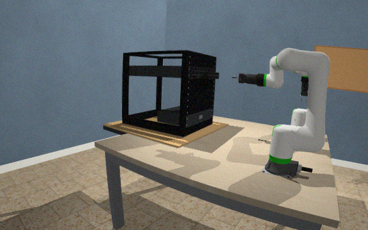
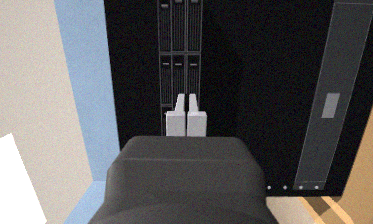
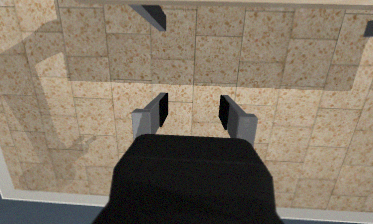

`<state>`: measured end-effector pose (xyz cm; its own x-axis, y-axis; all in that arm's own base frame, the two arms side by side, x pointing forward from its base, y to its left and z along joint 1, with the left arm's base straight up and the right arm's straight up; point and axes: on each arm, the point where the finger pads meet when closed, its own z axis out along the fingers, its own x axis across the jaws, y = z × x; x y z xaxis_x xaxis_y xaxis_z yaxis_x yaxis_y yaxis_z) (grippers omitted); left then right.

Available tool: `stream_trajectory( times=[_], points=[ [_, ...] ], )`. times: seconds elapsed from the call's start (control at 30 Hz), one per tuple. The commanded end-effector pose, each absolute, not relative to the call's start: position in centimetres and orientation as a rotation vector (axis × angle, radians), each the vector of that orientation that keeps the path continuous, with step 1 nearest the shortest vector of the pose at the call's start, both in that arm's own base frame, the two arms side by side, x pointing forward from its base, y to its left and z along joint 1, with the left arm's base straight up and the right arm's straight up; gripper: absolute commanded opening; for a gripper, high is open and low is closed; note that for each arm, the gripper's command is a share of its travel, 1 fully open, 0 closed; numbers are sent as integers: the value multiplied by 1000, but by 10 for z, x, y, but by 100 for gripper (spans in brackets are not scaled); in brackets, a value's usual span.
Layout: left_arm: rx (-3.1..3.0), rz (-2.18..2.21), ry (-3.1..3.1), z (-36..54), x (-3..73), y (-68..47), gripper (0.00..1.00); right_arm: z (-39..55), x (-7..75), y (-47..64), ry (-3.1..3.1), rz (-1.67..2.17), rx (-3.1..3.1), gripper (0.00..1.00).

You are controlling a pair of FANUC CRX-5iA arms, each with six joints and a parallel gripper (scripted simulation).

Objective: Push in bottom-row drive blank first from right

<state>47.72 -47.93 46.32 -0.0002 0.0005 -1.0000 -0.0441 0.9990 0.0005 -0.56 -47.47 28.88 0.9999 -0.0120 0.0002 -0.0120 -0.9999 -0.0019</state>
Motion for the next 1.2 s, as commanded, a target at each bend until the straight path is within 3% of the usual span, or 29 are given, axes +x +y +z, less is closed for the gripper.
stream_trajectory(
  times=[0.0, 0.7, 1.17],
  points=[
    [-36, 34, 1570, 464, 477, -479, 0, 290, -6, -475, 19, 0, -3142, 100],
    [-36, 34, 1570, 463, 497, -496, 0, 290, -6, -475, 19, 0, -3142, 100],
    [-36, 33, 1569, 457, 559, -550, 0, 290, -6, -475, 19, 0, -3142, 100]
  ],
)
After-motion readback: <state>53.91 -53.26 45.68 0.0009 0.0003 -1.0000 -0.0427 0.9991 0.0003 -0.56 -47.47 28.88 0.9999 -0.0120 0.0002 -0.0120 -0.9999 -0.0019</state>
